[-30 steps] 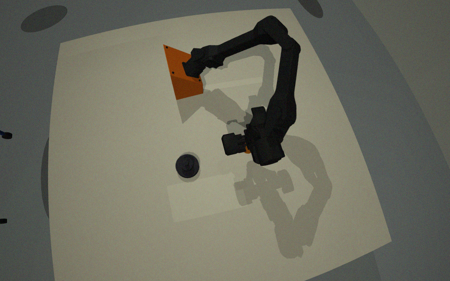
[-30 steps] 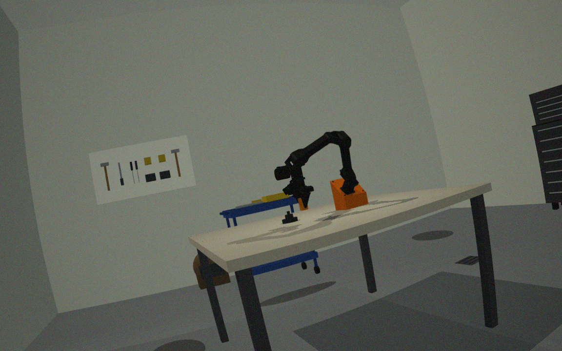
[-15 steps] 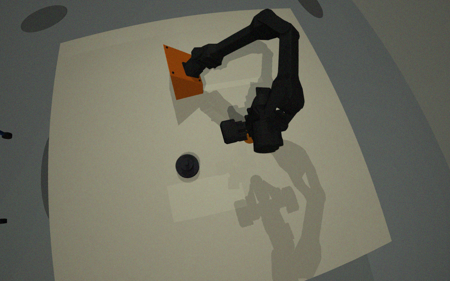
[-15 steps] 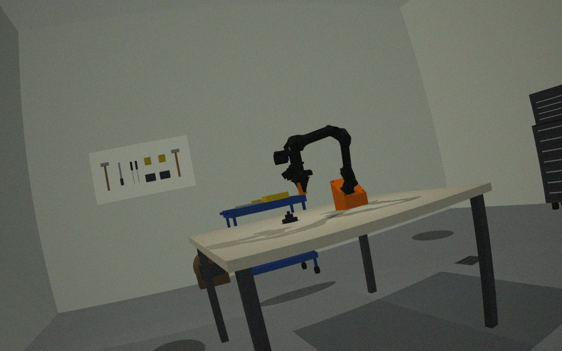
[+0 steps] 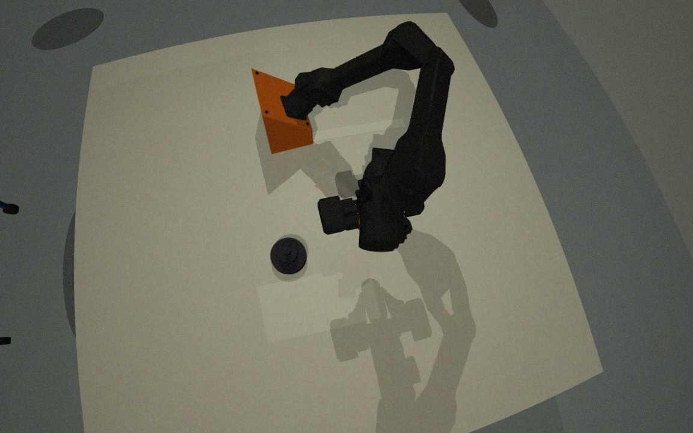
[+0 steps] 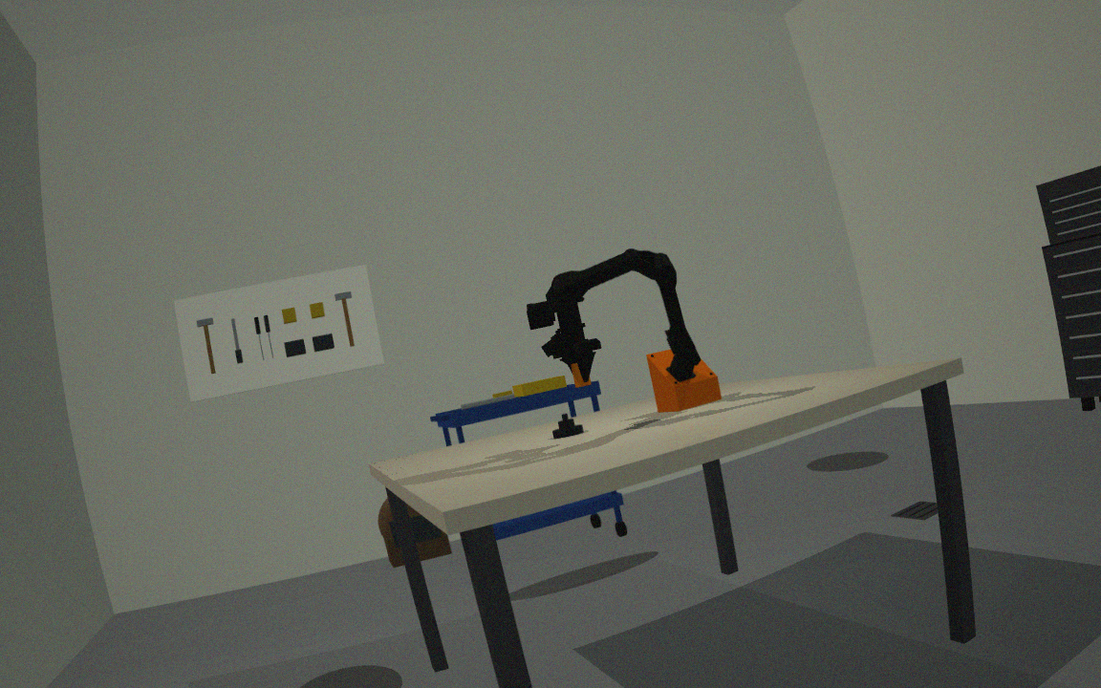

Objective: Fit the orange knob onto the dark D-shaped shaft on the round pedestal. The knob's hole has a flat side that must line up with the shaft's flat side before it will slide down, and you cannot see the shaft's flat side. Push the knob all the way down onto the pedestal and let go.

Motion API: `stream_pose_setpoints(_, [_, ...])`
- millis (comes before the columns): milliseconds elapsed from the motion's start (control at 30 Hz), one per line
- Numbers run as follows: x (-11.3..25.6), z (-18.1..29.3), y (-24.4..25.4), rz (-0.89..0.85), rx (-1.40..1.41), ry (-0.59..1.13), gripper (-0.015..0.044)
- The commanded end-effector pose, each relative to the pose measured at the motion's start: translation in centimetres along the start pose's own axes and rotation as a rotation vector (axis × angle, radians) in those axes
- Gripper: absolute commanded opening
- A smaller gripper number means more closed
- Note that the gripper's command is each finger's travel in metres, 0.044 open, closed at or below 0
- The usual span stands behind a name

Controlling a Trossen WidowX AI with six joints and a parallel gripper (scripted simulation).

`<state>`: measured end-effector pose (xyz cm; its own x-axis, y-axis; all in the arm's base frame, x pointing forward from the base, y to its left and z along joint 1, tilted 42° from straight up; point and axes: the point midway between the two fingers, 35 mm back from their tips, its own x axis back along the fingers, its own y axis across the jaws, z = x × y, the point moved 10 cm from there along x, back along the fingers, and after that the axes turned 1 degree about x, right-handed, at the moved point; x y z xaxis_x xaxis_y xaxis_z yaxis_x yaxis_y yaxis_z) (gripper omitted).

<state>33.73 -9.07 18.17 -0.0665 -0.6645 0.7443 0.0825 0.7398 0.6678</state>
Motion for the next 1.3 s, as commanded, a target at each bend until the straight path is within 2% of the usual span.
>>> stream_pose_setpoints(0, [-0.2, -0.3, -1.1, 0.006, 0.004, -0.002, 0.0000])
stream_pose_setpoints(1267, [-3.2, -0.7, -13.2, 0.010, 0.010, -0.001, 0.0000])
